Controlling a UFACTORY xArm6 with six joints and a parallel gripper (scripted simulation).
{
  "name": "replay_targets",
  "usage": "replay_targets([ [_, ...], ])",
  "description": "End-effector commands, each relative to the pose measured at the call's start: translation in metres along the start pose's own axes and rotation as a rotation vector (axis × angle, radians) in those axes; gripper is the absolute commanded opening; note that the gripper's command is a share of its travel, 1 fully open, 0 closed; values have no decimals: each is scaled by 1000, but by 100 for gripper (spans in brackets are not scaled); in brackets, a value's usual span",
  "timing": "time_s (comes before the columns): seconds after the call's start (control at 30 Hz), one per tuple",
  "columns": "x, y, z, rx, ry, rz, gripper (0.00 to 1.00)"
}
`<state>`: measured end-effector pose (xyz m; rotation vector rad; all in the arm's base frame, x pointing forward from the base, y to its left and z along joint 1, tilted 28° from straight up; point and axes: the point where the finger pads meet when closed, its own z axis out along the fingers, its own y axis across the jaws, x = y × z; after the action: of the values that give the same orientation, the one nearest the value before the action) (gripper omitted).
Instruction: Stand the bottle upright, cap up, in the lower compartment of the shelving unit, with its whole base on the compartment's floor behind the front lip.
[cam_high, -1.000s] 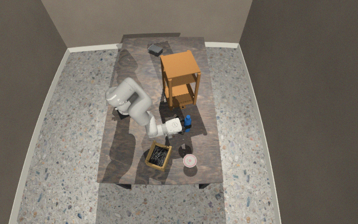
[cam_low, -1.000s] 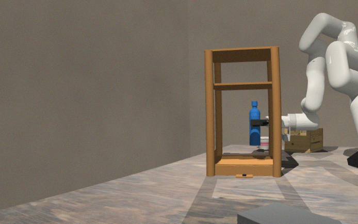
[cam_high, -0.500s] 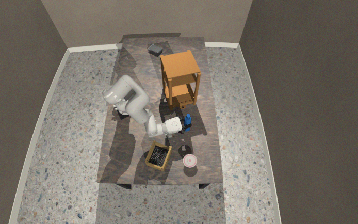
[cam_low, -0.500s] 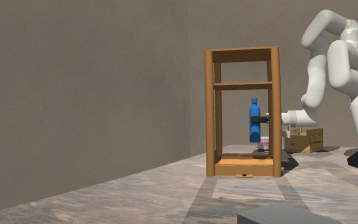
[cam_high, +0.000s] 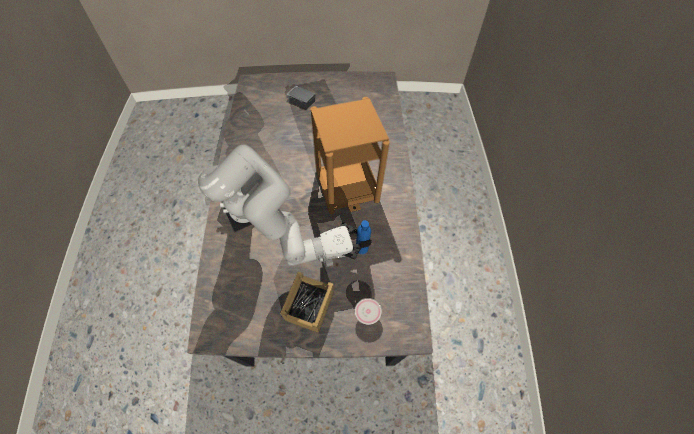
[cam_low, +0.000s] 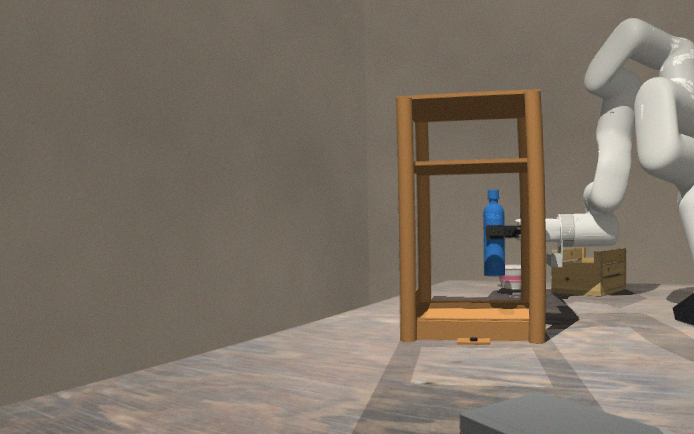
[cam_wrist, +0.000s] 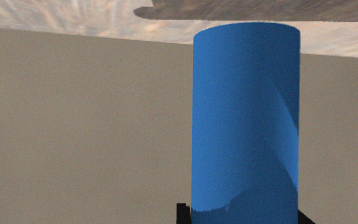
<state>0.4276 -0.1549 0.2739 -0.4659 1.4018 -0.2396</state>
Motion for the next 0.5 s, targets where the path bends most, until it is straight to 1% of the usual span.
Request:
replay_targets([
  [0.0,-1,2,0,0,-2,-2,0],
  [0.2,-1,8,0,0,-2,-2,0],
  [0.47,-1,26,0,0,-2,-2,0],
])
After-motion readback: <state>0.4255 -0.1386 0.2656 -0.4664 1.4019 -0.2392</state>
